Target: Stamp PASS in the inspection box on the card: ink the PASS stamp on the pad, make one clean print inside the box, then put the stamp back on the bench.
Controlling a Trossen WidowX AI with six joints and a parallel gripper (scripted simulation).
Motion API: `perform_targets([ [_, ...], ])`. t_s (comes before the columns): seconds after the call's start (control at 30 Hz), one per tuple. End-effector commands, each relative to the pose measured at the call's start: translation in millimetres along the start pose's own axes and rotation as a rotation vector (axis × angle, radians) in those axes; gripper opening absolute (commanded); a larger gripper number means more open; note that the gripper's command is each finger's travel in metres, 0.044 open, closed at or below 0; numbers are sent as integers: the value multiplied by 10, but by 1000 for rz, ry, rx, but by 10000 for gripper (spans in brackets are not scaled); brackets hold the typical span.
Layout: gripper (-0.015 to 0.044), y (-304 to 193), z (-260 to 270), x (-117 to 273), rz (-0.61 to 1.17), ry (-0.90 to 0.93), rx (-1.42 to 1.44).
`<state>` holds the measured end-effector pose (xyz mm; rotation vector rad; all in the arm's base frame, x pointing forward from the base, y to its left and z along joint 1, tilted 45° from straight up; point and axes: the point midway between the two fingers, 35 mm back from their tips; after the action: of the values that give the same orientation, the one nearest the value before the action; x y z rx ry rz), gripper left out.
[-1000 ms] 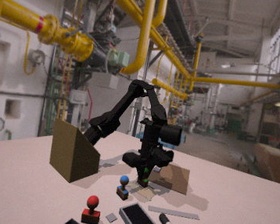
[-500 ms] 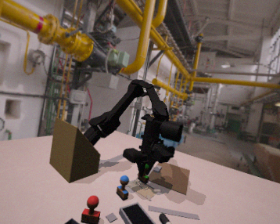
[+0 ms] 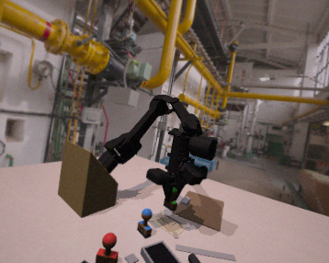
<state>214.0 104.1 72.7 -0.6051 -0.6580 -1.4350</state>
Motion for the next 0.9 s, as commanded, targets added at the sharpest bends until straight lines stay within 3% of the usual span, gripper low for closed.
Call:
perform_targets([
  [0.0, 0, 14, 9, 74, -5, 2, 6],
  [0.43, 0, 5, 16, 259, -5, 5, 6],
  [0.87, 0, 524, 66, 315, -7, 4, 10],
])
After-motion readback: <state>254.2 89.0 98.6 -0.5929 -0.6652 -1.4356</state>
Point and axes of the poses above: the point midway between the two fingers, 35 mm back from their tips, its own x axis back along the fingers, its own z axis across the jaws, y = z × x, and after that the axes turned 13 degrees about x, right-handed
